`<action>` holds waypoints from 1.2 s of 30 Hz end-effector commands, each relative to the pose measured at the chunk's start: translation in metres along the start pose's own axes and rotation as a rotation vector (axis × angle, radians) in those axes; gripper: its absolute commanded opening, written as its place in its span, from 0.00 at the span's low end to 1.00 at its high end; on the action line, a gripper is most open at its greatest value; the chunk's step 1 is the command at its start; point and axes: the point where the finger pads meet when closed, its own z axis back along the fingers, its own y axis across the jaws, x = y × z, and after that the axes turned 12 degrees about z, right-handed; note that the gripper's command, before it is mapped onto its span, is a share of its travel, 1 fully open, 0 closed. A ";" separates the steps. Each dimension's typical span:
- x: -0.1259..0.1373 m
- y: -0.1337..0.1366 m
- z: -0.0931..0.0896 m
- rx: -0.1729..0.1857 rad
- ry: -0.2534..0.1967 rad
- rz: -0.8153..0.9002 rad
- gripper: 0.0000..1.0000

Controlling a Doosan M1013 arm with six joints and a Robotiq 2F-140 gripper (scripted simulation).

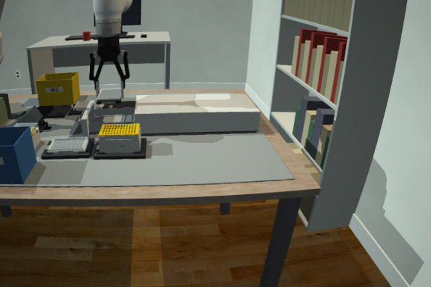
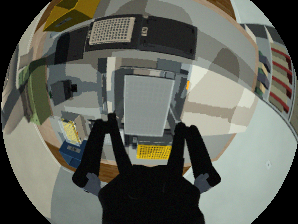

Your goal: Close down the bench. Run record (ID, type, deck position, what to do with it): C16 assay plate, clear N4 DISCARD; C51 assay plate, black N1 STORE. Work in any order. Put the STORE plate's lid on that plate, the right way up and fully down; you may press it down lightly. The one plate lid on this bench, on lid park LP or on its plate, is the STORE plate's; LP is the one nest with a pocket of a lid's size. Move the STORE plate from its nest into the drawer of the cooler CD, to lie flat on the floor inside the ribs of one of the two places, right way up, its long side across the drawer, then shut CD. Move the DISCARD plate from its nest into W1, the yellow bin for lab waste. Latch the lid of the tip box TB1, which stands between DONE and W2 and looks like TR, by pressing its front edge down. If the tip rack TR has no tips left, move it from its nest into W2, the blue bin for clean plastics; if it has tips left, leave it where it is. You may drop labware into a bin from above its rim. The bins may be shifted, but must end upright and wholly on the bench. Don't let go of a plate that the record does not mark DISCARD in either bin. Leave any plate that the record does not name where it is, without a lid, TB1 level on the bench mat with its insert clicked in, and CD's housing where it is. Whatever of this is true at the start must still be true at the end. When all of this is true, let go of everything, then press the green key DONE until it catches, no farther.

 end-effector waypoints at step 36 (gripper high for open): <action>0.000 0.000 -0.045 0.000 0.000 0.000 0.00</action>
